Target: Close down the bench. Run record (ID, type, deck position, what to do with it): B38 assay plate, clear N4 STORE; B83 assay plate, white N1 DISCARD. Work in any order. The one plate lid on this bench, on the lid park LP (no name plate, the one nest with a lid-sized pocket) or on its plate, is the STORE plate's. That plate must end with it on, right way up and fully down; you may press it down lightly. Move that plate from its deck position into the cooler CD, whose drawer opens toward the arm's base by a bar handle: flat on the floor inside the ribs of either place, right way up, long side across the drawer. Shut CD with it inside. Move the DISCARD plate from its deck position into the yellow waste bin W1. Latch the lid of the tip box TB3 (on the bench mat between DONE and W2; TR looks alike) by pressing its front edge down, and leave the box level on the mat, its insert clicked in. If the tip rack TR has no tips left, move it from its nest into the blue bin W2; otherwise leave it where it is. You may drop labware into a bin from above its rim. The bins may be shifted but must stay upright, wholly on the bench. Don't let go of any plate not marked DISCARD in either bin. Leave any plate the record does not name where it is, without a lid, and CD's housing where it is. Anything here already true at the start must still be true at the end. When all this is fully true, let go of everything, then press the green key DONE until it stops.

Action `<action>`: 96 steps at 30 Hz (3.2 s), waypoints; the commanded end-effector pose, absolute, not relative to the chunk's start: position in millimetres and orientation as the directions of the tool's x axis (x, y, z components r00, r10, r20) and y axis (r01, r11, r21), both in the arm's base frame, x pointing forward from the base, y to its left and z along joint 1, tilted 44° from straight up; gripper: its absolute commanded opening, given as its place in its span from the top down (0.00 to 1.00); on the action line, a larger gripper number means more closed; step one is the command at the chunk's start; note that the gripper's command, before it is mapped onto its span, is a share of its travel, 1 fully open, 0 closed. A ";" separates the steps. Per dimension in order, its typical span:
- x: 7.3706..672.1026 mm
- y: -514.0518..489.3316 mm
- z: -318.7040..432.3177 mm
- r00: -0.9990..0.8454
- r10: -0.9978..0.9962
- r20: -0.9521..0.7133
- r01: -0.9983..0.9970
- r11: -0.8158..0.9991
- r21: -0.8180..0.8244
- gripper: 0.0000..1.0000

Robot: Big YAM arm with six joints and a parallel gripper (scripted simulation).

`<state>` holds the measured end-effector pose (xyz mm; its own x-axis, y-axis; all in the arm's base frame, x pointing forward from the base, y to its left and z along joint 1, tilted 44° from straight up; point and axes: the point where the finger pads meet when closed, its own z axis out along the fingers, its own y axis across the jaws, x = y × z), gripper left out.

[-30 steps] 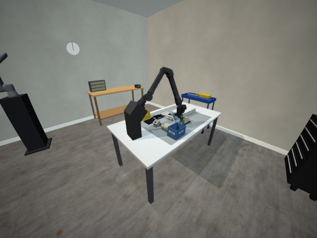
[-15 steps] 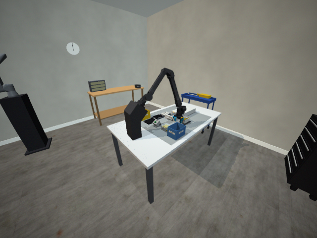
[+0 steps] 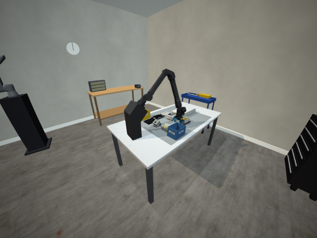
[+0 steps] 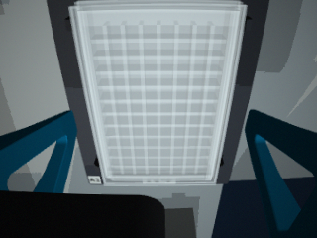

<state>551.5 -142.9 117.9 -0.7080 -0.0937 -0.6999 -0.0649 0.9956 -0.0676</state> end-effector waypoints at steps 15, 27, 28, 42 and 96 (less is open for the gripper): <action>558.9 -142.5 108.2 -0.715 -0.084 -0.694 -0.060 0.996 -0.059 0.00; 558.9 -142.5 108.2 -0.715 -0.084 -0.694 -0.060 0.996 -0.059 0.00; 558.9 -142.5 108.2 -0.715 -0.084 -0.694 -0.060 0.996 -0.059 0.00; 558.9 -142.5 108.2 -0.715 -0.084 -0.694 -0.060 0.996 -0.059 0.00; 571.2 -143.4 92.0 -0.717 -0.082 -0.692 -0.058 0.997 -0.058 0.00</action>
<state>567.6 -142.5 96.0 -0.7149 -0.0920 -0.6932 -0.0663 0.9958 -0.0638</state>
